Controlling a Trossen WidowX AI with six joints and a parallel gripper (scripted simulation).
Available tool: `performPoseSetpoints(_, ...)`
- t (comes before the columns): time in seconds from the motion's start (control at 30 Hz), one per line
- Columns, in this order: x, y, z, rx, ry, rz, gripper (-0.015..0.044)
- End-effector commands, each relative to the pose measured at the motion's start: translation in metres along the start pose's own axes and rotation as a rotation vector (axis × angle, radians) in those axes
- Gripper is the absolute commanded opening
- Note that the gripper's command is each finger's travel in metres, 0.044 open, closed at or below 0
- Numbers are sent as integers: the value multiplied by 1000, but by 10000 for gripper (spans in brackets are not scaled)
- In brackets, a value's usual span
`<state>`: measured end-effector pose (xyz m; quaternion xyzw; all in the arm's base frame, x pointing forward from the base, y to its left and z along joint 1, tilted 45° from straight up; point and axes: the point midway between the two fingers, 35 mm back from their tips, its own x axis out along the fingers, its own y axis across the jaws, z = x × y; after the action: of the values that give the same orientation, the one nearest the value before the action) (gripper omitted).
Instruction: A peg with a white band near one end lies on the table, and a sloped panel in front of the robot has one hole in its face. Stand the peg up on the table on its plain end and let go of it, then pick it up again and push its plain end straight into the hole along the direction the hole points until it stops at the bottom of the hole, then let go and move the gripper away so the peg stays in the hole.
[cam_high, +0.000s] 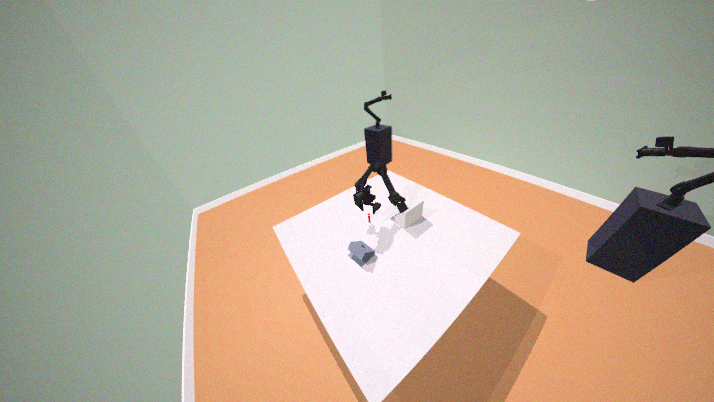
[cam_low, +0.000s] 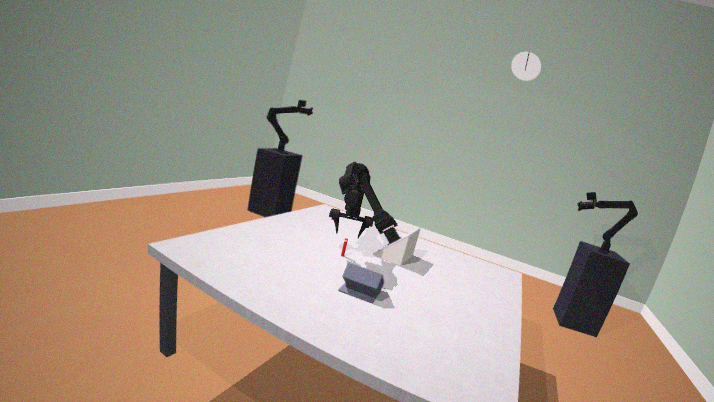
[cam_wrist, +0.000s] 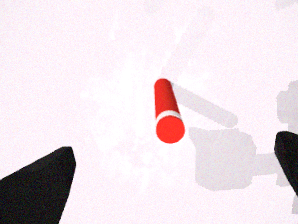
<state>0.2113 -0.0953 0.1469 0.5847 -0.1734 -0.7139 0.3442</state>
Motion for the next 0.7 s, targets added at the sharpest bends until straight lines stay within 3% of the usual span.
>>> performPoseSetpoints(0.0,6,0,0,-5,-2,5,440)
performPoseSetpoints(0.67,38,1,0,-5,-1,6,440)
